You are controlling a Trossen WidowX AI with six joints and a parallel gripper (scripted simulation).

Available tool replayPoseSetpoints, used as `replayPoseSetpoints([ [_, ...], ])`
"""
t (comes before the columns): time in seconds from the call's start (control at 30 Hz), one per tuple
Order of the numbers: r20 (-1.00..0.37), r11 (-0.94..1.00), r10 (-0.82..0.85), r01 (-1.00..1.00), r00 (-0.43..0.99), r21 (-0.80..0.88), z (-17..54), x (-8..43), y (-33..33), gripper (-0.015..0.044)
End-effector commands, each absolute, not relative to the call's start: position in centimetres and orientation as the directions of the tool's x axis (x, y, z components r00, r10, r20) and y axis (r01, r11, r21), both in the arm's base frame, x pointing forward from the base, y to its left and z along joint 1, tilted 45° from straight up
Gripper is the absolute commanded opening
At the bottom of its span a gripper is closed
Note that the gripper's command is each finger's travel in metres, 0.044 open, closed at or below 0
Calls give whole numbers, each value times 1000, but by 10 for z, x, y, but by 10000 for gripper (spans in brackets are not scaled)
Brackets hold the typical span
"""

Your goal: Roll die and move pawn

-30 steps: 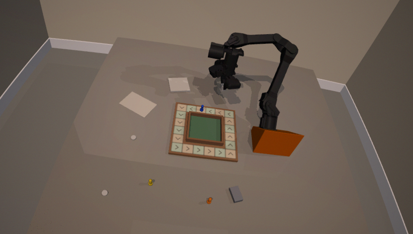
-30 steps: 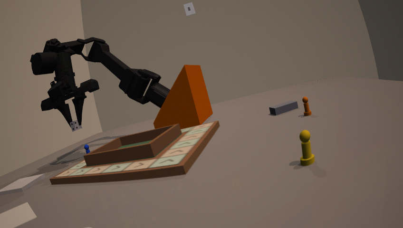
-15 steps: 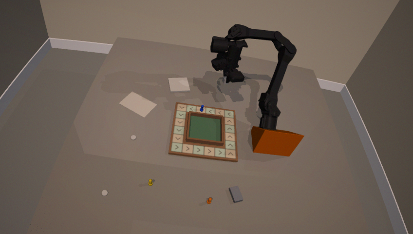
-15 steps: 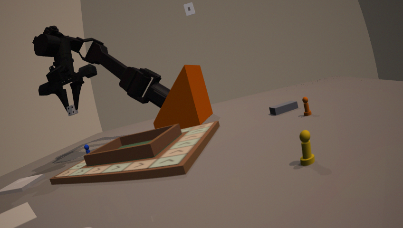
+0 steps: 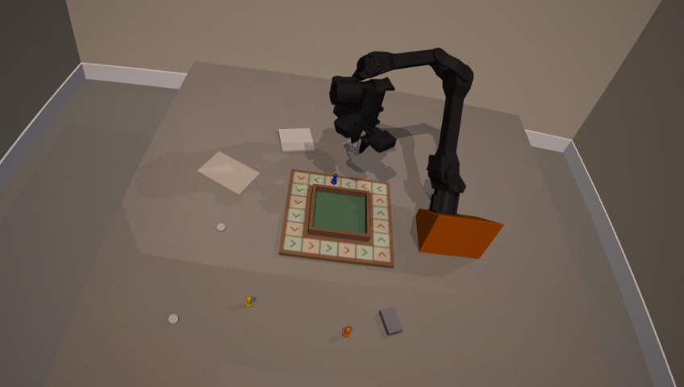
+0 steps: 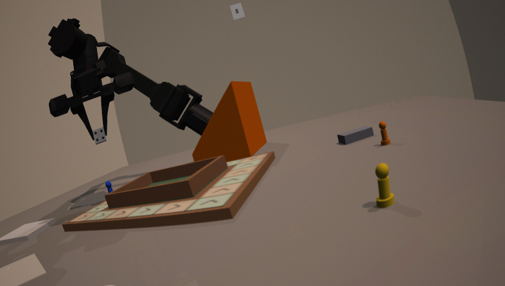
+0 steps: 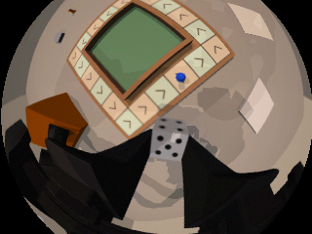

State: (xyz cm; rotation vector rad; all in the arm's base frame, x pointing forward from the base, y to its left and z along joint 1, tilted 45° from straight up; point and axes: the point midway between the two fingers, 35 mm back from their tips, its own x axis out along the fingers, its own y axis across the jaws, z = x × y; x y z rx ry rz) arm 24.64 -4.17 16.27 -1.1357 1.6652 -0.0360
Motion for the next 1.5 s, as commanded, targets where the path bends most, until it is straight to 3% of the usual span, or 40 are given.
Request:
replayPoseSetpoints([
  [0.0,-733,474,-680,-751,21,-460,142,256,-27,0],
  [0.67,-715,21,-699,-999,10,-35,43,274,34,0],
  [0.9,-717,7,-697,-1000,7,-17,40,273,36,0],
  [1.47,-965,58,-246,-995,-88,76,28,263,28,0],
])
